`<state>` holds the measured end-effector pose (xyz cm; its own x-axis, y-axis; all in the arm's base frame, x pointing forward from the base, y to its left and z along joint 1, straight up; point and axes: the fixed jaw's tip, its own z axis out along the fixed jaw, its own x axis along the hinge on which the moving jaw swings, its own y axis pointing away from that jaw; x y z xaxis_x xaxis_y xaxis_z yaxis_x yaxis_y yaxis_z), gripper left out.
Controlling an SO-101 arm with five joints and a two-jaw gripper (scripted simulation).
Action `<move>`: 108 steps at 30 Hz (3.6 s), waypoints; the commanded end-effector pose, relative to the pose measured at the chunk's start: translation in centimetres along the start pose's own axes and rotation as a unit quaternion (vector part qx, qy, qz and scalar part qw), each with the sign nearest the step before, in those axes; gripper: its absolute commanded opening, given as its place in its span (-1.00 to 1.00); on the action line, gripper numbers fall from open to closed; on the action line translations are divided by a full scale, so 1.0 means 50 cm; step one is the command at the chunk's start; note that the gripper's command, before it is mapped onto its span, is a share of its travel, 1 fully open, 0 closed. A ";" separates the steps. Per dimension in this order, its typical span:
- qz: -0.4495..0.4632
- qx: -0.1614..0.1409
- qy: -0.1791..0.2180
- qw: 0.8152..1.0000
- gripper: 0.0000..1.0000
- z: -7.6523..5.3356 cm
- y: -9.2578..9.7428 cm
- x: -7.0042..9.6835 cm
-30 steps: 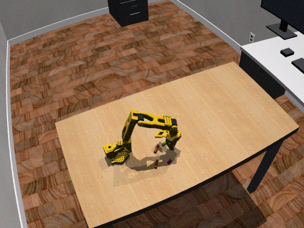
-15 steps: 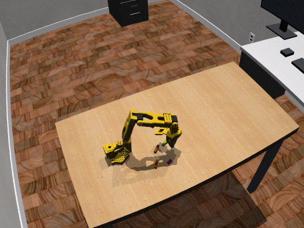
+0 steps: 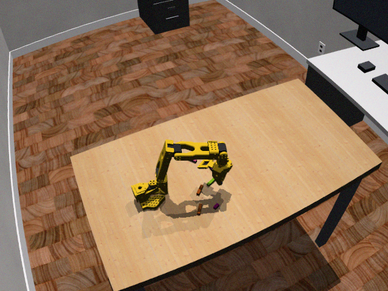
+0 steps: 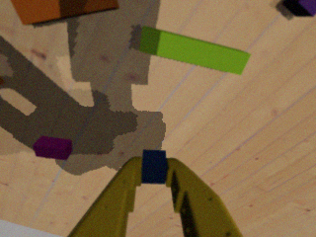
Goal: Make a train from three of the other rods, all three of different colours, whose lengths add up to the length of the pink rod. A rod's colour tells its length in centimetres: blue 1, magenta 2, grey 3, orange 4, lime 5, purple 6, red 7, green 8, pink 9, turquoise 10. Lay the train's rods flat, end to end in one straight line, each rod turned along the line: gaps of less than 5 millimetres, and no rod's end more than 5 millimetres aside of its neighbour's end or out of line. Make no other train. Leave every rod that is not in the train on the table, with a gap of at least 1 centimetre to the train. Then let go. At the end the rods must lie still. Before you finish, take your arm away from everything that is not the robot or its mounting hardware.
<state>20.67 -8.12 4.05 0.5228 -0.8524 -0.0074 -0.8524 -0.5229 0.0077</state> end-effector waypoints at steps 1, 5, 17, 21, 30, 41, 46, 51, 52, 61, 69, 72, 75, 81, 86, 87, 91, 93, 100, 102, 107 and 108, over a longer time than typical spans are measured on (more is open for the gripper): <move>0.000 0.031 0.037 0.999 -1.00 -0.037 -0.015 0.014; -0.001 0.031 0.036 0.999 -1.00 -0.038 -0.020 0.007; -0.021 0.037 0.031 0.999 -1.00 -0.040 -0.061 -0.081; -0.035 0.040 0.027 0.998 -1.00 -0.039 -0.075 -0.142; -0.060 0.044 0.018 0.997 -1.00 -0.030 -0.074 -0.252; -0.086 0.046 0.008 0.995 -1.00 -0.013 -0.040 -0.347; -0.088 0.046 0.007 0.995 -1.00 -0.011 -0.036 -0.355; -0.088 0.046 0.007 0.995 -1.00 -0.010 -0.035 -0.356; -0.088 0.046 0.007 0.995 -1.00 -0.010 -0.035 -0.356; -0.088 0.046 0.007 0.995 -1.00 -0.010 -0.035 -0.356; -0.083 0.037 0.006 0.996 -1.00 -0.006 -0.033 -0.356; -0.083 0.037 0.006 0.996 -1.00 -0.006 -0.033 -0.356; -0.083 0.037 0.006 0.996 -1.00 -0.006 -0.033 -0.356; -0.083 0.037 0.006 0.996 -1.00 -0.006 -0.033 -0.356; -0.083 0.037 0.006 0.996 -1.00 -0.006 -0.033 -0.356; -0.083 0.037 0.006 0.996 -1.00 -0.006 -0.033 -0.356; -0.083 0.037 0.006 0.996 -1.00 -0.002 -0.033 -0.356; -0.083 0.037 0.006 0.996 -1.00 0.001 -0.034 -0.356; -0.083 0.037 0.006 0.996 -1.00 0.012 -0.035 -0.356; -0.083 0.037 0.006 0.996 -1.00 0.017 -0.035 -0.356; -0.083 0.037 0.006 0.996 -1.00 0.028 -0.036 -0.356; -0.083 0.037 0.006 0.996 -1.00 0.030 -0.036 -0.356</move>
<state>12.15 7.40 2.31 0.6563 -0.7545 0.0025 -0.7544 -0.6563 -0.0070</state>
